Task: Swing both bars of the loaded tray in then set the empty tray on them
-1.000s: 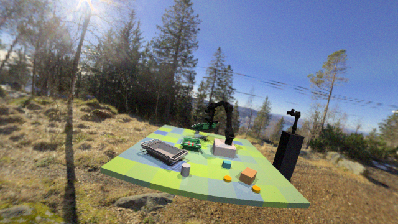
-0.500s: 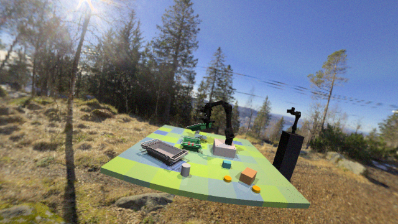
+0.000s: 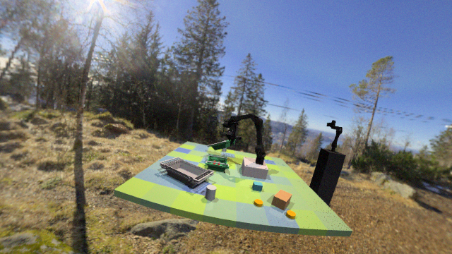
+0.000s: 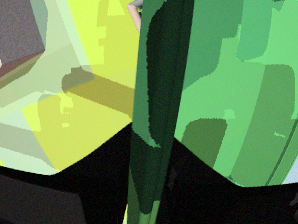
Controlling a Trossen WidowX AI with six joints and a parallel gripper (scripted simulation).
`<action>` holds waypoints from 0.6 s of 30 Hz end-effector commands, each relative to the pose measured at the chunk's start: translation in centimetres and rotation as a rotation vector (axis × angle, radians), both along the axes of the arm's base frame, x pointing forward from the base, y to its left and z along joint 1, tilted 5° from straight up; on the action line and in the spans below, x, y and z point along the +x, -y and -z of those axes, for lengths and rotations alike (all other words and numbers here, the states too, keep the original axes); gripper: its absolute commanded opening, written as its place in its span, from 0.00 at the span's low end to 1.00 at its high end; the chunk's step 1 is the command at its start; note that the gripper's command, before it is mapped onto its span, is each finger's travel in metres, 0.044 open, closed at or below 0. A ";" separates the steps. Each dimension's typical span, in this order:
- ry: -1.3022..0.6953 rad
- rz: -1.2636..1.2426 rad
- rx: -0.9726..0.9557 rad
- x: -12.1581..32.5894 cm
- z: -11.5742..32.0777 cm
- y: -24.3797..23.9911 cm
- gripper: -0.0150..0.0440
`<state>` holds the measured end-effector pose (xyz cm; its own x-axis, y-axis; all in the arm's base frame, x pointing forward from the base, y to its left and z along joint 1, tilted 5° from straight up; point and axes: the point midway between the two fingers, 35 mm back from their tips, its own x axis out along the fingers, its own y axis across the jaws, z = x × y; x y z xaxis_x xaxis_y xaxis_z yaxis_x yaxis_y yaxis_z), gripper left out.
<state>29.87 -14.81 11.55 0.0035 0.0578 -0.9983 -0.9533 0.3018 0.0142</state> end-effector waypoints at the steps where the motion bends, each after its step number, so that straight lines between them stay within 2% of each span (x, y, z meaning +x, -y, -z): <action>1: 0.027 -0.037 -0.006 0.7 -0.8 -1.3 0.25; 18: 0.042 -0.236 0.001 2.7 -1.2 -7.9 0.25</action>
